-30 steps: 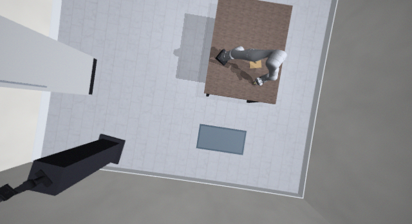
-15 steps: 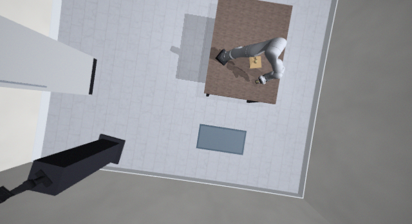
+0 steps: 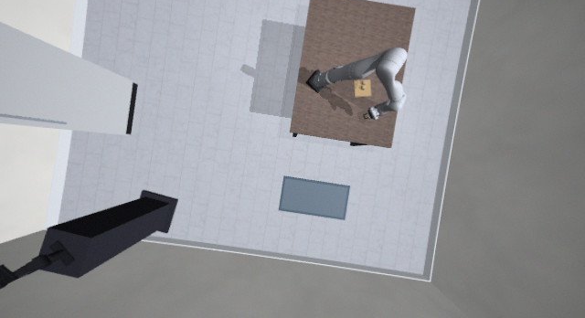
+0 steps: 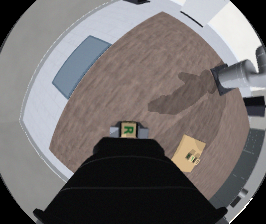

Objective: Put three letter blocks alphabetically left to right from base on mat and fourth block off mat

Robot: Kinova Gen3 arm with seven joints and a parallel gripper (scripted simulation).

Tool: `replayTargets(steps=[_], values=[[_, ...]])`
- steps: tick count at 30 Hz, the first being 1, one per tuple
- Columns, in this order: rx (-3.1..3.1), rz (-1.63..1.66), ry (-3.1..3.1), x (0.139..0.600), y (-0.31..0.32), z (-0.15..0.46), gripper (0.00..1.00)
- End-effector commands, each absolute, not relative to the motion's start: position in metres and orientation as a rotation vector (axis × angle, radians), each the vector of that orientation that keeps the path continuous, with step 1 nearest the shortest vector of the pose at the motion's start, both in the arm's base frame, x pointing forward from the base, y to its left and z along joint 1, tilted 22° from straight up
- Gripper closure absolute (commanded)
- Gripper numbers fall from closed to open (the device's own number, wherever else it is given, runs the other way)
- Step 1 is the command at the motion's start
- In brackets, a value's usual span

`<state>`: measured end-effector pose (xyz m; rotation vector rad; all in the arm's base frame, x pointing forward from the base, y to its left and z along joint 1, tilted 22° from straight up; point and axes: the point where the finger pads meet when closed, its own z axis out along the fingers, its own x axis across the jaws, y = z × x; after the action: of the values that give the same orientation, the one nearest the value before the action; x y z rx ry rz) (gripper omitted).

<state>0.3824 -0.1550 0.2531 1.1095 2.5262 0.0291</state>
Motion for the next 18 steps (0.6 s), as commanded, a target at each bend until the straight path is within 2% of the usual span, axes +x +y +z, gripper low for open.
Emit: replayTargets(steps=[1, 18], values=[[1.11, 0.031, 2.524, 0.3823, -0.1552, 0.2554, 0.51], [1.136, 0.037, 2.513, 0.3819, -0.1527, 0.2548, 0.51]])
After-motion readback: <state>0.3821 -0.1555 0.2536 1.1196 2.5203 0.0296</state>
